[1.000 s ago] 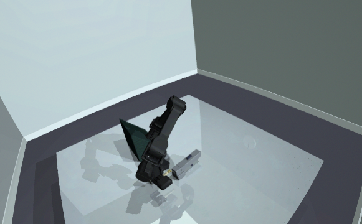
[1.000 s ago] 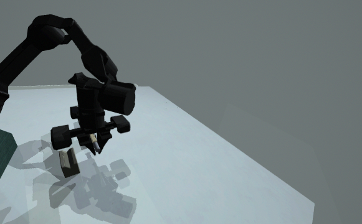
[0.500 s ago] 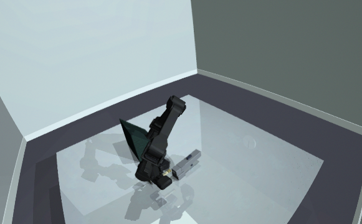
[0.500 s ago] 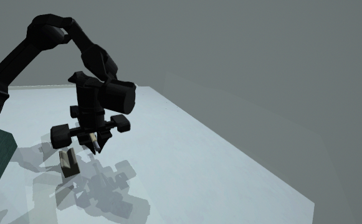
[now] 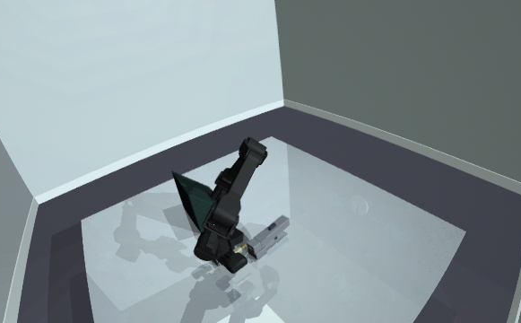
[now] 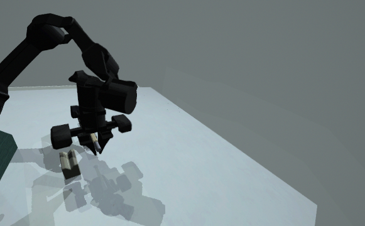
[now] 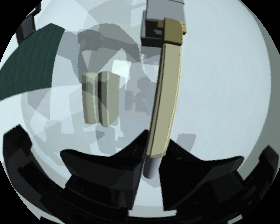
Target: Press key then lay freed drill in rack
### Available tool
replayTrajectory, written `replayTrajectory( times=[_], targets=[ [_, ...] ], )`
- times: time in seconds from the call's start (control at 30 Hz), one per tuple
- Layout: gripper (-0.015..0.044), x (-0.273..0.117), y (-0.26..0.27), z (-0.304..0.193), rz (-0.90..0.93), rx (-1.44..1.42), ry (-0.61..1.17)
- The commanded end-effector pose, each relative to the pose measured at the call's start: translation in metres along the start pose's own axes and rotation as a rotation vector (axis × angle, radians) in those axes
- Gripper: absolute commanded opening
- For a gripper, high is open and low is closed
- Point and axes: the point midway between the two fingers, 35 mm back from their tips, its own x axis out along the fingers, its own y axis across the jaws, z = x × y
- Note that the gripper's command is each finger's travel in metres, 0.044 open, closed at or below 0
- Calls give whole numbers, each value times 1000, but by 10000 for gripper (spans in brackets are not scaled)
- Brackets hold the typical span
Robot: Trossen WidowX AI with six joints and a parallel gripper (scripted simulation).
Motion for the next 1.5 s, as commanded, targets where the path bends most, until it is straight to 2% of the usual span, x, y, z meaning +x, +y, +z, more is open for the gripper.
replayTrajectory(
  times=[0.0, 1.47],
  targets=[
    [0, -3, 0, -2, -1, -3, 4],
    [0, -3, 62, -16, 1, -1, 6]
  ],
)
